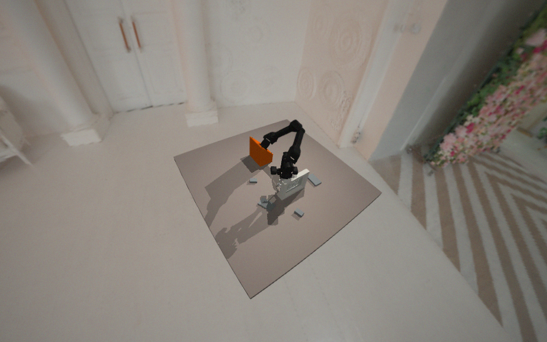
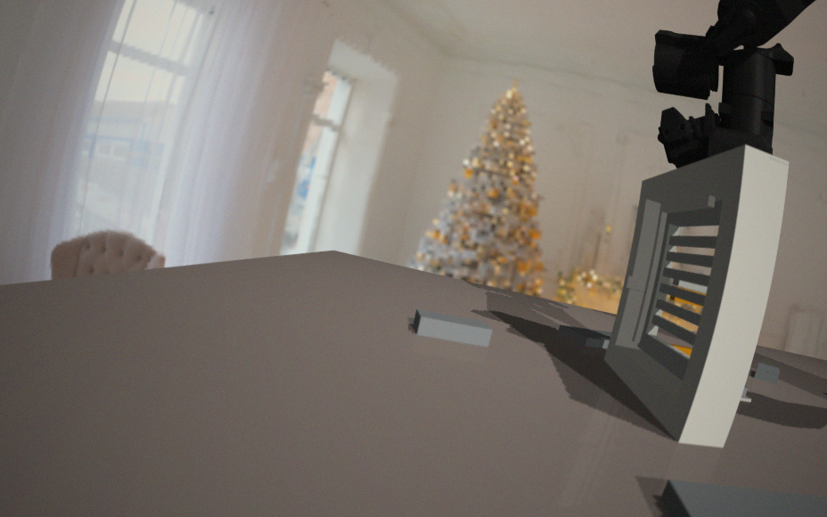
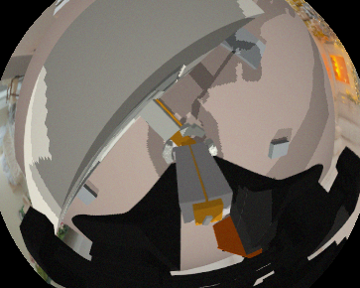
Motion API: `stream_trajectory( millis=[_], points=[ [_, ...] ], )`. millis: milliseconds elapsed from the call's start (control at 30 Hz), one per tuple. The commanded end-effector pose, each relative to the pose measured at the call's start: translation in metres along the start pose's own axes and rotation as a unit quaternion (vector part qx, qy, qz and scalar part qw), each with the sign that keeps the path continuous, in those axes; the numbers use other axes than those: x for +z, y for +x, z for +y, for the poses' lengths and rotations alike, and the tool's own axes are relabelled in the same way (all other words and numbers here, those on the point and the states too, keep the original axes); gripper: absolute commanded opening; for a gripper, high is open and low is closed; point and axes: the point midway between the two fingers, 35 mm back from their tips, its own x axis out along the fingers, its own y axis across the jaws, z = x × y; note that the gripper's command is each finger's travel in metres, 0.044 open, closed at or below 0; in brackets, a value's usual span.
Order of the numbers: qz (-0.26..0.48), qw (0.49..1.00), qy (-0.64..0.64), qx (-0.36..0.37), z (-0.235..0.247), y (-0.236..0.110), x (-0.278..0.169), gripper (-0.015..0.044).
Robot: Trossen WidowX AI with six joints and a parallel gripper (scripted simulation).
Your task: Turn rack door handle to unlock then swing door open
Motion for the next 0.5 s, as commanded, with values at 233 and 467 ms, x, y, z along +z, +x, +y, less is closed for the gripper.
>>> stream_trajectory(
  millis=[233,467],
  points=[
    [0.0,0.963,0.269,0.001,0.0002,0.0003,0.0004,0.0026],
    [0.0,0.903,0.43,0.001,0.0002,0.0003,0.0004,0.0026]
  ],
)
